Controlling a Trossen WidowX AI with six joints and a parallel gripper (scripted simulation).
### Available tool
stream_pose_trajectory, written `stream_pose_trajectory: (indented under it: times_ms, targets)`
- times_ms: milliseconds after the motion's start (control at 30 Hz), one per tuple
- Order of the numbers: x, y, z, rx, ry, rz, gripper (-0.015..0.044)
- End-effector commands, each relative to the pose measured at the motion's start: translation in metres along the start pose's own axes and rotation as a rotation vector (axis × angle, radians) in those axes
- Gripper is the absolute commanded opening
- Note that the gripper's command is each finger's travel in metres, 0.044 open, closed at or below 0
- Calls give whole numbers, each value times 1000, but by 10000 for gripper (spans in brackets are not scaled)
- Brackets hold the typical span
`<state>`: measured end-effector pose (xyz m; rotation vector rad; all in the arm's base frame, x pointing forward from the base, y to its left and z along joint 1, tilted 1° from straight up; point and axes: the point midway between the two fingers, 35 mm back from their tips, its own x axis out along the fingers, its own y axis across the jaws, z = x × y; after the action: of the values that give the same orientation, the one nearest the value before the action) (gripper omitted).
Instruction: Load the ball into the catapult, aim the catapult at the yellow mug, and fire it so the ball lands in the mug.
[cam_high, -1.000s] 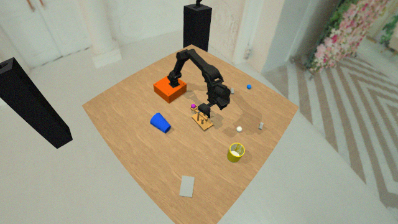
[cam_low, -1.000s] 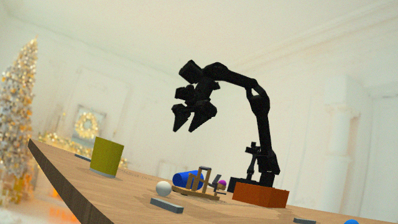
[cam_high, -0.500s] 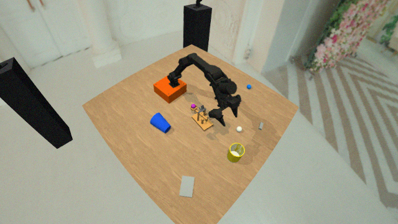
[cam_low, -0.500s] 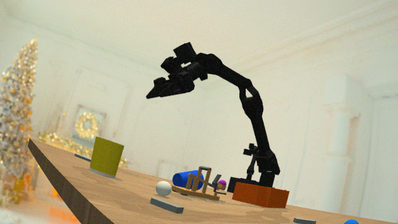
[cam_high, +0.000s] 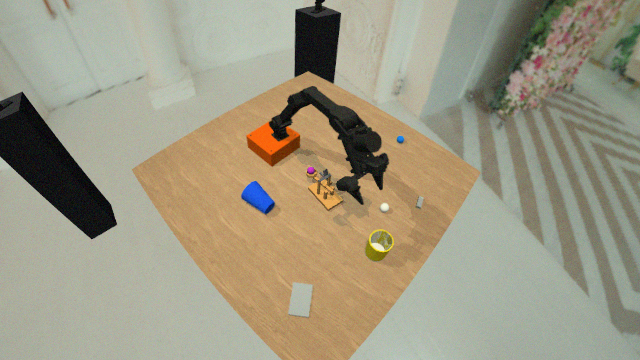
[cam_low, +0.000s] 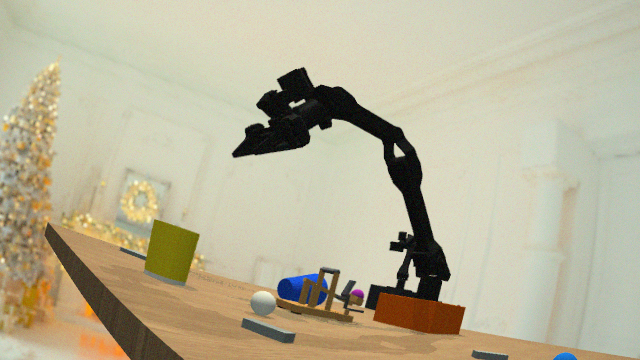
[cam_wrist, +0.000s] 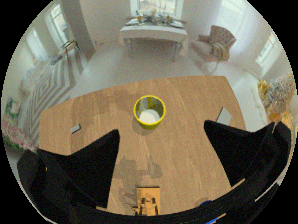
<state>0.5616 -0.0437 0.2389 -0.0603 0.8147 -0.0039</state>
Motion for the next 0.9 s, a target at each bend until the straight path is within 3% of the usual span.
stream_pose_trajectory:
  times_ms: [0, 567, 867]
  targets:
    - [0, 1, 1, -4, -4, 5, 440]
    - [0, 1, 1, -4, -4, 5, 0]
    - [0, 1, 1, -4, -4, 5, 0]
